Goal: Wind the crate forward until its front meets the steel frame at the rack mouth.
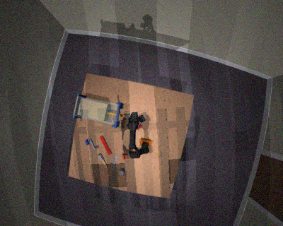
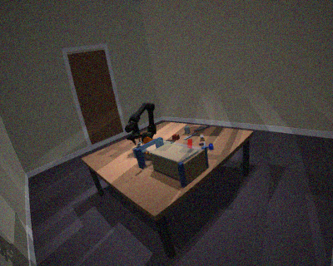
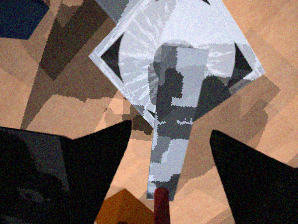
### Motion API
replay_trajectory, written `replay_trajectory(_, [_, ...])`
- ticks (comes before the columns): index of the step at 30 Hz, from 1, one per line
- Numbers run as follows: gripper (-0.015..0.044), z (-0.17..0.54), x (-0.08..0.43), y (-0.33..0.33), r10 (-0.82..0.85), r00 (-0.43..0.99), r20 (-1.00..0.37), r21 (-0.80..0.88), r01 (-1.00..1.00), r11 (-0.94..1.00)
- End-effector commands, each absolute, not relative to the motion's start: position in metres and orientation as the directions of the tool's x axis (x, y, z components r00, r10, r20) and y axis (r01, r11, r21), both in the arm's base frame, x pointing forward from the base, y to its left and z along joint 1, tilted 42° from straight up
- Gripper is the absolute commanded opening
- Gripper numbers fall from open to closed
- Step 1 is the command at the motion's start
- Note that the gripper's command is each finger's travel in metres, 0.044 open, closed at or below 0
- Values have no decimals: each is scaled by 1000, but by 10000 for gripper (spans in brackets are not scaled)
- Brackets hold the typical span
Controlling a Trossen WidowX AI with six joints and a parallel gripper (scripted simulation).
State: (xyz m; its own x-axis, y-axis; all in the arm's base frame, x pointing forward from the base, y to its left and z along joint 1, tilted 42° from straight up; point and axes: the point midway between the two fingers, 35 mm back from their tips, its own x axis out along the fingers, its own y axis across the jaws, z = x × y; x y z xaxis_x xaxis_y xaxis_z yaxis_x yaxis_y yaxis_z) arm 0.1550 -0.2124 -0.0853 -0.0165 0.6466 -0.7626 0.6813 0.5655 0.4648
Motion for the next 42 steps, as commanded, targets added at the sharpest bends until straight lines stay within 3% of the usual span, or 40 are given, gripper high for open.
replay_trajectory(1, [204, -85, 155, -212, 647, -17, -762, 465, 681, 565])
replay_trajectory(5, [99, -85, 155, -212, 647, -17, -762, 465, 681, 565])
replay_trajectory(17, [0, -85, 155, -212, 647, -17, -762, 465, 681, 565])
replay_trajectory(42, [0, -81, 161, -216, 657, -87, -748, 441, 675, 591])
